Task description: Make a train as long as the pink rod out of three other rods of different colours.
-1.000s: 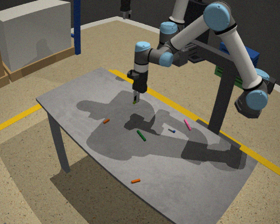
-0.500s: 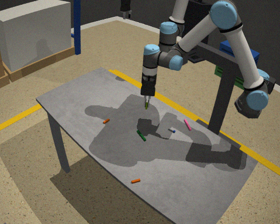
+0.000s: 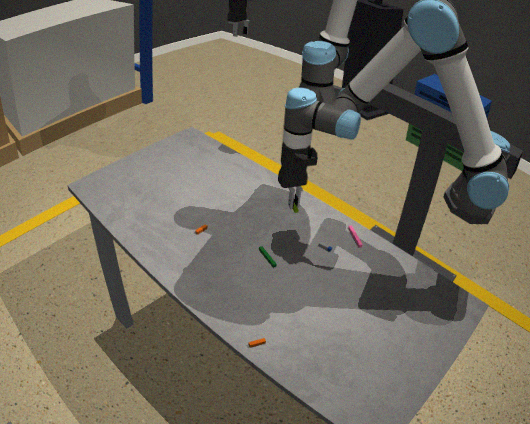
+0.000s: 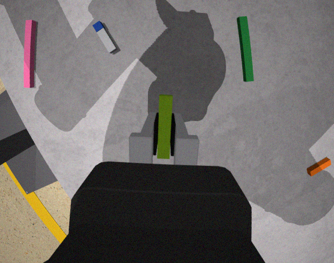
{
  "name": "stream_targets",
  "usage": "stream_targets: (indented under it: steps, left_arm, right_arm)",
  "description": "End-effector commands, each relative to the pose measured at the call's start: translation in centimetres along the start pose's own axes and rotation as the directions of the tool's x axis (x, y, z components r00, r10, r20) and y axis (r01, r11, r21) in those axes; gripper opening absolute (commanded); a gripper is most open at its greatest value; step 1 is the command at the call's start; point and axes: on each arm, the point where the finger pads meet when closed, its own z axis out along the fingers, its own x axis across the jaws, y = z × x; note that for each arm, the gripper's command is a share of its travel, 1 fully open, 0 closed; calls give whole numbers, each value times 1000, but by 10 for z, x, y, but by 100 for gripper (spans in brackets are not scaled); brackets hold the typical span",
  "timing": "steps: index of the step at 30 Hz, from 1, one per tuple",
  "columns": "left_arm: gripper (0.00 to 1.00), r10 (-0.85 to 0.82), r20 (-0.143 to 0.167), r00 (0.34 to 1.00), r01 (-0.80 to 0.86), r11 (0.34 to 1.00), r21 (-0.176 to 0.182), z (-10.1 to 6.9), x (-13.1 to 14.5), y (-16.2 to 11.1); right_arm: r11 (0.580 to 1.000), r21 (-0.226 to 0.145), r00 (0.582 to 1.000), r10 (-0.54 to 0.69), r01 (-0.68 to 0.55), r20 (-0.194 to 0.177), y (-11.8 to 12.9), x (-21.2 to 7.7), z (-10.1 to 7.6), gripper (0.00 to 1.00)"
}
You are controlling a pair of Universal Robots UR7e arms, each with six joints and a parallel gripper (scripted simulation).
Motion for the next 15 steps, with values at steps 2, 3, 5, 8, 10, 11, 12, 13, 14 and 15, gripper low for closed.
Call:
stream_targets:
  steps: [2,3,5,8,10,11,12,13,14,15]
  left_arm:
    - [24,-85,-4,996,85,996,-2,-1,-7,-6]
    - [24,-85,-4,996,85,996,-2,-1,-7,-6]
    - [24,-133,-4,991,133,991,-2,-1,-11,-10]
    - [24,-199,-4,980,199,980,-2,-1,-17,-15]
    - [24,-240,-4,971,240,971,-2,-1,-21,-18]
    - [24,-259,-4,966,259,966,-2,-1,-23,-20]
    - [24,-277,-4,961,277,961,-2,-1,-24,-21]
    - [24,-295,-4,956,295,956,-2,-1,-26,-23]
    - [24,-312,-4,950,312,950,-2,-1,-28,-24]
    - [24,-328,-4,945,328,945,-3,-1,-29,-26]
  right_arm:
    - [1000,-2,1000,0,0,-1,1,0,-1,100]
    - [1000,-2,1000,0,0,-1,1,0,-1,100]
    - [1000,-2,1000,0,0,-1,1,0,-1,100]
    - [1000,-2,1000,0,0,-1,1,0,-1,100]
    - [1000,-2,1000,0,0,-1,1,0,-1,100]
    - [1000,-2,1000,0,0,-1,1,0,-1,100]
    - [1000,-2,1000,0,0,-1,1,0,-1,100]
    - [1000,-2,1000,0,0,-1,1,0,-1,100]
    - [1000,-2,1000,0,0,-1,1,0,-1,100]
    - [1000,-2,1000,0,0,-1,1,0,-1,100]
